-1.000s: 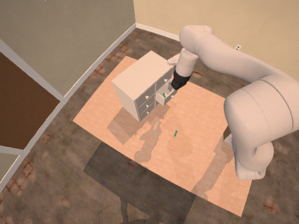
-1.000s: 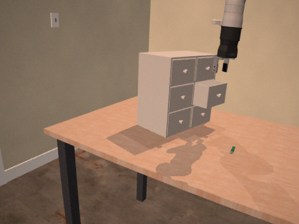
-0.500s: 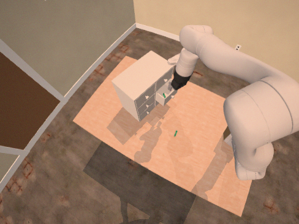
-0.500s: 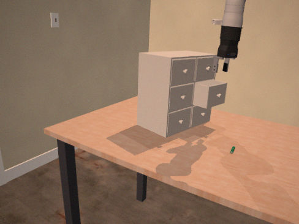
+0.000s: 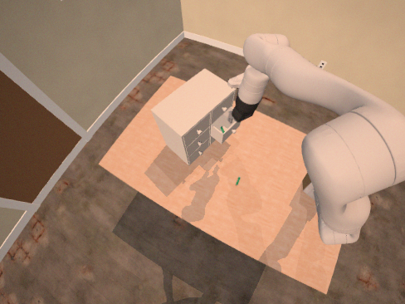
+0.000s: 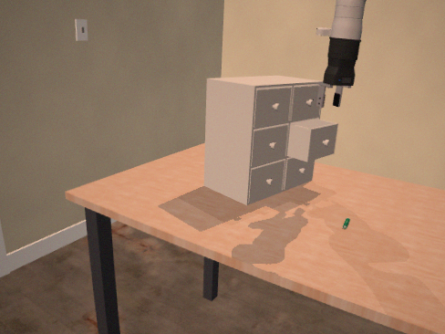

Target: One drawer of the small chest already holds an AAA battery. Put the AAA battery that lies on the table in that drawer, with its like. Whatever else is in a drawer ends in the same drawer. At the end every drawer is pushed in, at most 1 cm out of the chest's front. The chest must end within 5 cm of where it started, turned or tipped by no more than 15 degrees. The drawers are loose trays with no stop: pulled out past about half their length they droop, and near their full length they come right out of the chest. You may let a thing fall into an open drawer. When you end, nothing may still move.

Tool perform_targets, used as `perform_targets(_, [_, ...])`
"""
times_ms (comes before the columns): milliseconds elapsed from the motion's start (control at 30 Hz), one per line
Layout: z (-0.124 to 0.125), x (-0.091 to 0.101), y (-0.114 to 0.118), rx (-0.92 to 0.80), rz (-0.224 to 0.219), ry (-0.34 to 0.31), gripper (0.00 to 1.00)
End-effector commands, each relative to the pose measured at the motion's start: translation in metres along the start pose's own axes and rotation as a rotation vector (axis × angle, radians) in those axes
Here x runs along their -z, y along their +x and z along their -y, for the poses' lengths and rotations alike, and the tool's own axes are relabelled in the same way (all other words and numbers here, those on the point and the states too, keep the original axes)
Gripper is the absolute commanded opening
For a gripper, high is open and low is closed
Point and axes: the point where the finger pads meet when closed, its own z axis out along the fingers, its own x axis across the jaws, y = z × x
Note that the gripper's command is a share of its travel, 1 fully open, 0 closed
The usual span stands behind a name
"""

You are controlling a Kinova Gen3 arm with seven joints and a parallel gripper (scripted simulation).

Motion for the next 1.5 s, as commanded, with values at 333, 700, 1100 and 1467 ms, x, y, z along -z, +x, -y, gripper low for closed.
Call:
perform_targets(333, [-0.002, 0.004, 0.000, -0.074, -0.003, 0.002, 1.00])
perform_targets(700, [-0.005, 0.007, 0.001, -0.162, -0.006, 0.001, 1.00])
perform_targets(1100, [-0.009, 0.012, 0.003, -0.306, -0.010, 0.001, 1.00])
perform_targets(1467, [-0.013, 0.017, 0.004, -0.433, -0.013, 0.000, 1.00])
